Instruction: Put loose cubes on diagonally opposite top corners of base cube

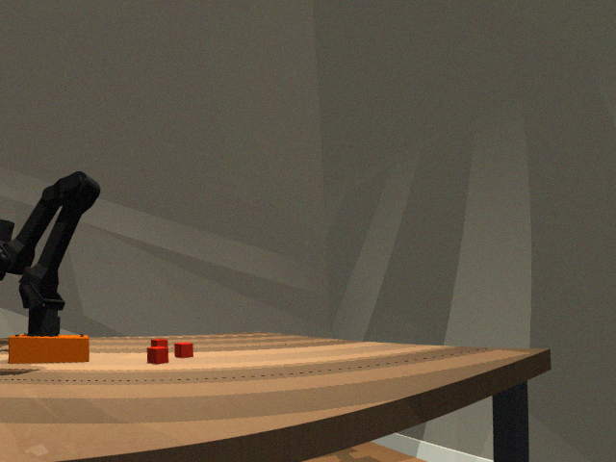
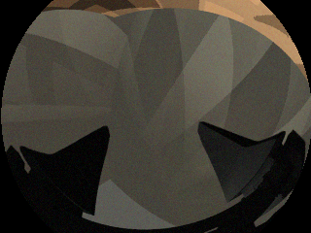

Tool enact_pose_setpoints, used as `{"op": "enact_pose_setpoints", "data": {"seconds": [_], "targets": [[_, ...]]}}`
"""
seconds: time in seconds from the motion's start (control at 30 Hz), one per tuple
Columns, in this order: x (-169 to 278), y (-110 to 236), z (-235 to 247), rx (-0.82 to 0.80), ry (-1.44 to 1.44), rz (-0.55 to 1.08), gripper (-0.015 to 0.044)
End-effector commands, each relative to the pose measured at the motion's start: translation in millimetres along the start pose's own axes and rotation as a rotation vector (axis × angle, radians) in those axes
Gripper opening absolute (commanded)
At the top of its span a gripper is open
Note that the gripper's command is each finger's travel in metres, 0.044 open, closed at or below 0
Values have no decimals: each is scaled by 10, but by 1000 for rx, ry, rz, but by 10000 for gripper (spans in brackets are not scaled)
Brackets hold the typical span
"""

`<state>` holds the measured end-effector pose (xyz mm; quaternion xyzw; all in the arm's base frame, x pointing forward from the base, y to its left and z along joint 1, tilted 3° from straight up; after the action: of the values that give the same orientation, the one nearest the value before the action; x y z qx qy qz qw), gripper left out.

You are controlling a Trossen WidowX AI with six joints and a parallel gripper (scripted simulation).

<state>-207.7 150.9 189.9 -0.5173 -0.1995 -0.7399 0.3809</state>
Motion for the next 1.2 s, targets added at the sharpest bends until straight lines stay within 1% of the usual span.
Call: {"op": "enact_pose_setpoints", "data": {"seconds": [0.0, 0.13, 0.17, 0.43, 0.67, 0.9, 1.17], "targets": [[-6, -4, 10, -3, 6, -4, 374], [-130, -69, 209, -59, 131, -86, 269], [-167, -84, 272, -74, 167, -113, 265], [-470, -114, 799, -164, 439, -342, 265], [-726, -7, 1276, -194, 644, -565, 265], [-958, 225, 1737, -176, 813, -799, 265], [-1179, 632, 2210, -96, 955, -1066, 265]]}}
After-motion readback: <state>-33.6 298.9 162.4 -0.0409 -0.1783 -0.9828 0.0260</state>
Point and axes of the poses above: the point midway between the two fingers, 35 mm back from their tips, its own y axis back along the fingers, its own z axis across the jaws, x = y × z, the point moved 6 cm from there along y, back along the fingers, and after that the axes turned 4 degrees about y, right-handed, at the moved point
